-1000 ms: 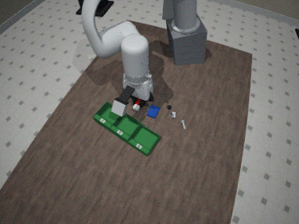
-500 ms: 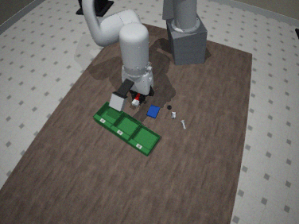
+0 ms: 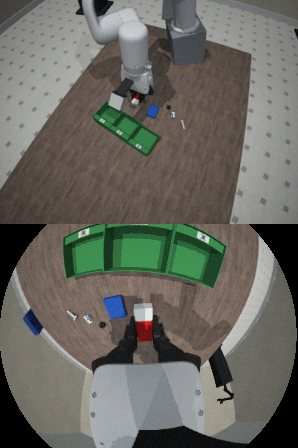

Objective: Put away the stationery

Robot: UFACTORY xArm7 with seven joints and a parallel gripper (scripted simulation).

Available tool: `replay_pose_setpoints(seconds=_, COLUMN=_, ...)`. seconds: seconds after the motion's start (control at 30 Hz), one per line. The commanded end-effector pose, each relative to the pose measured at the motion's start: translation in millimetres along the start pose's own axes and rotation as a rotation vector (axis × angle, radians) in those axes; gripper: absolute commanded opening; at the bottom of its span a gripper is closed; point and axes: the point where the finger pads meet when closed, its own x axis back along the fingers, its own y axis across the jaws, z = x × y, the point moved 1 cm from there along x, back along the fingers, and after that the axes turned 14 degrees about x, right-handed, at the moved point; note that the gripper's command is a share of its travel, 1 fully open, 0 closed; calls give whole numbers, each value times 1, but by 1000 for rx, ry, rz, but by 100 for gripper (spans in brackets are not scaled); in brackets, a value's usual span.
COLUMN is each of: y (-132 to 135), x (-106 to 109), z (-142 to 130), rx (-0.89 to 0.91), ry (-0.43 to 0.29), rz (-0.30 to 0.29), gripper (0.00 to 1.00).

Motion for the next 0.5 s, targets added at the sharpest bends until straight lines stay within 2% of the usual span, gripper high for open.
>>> replay_pose_setpoints(seconds=0.0, y=0, x=4, z=1, rx=1, ry=3, rz=-1, gripper=0)
replay_pose_setpoints(seconds=0.3, y=34, x=4, z=26, rx=1, ry=3, rz=-1, gripper=0)
replay_pose_setpoints(seconds=0.37, y=35, x=4, z=27, rx=1, ry=3, rz=-1, gripper=0)
replay_pose_setpoints(seconds=0.47, y=50, x=4, z=38, rx=-149, ry=3, rz=-1, gripper=0)
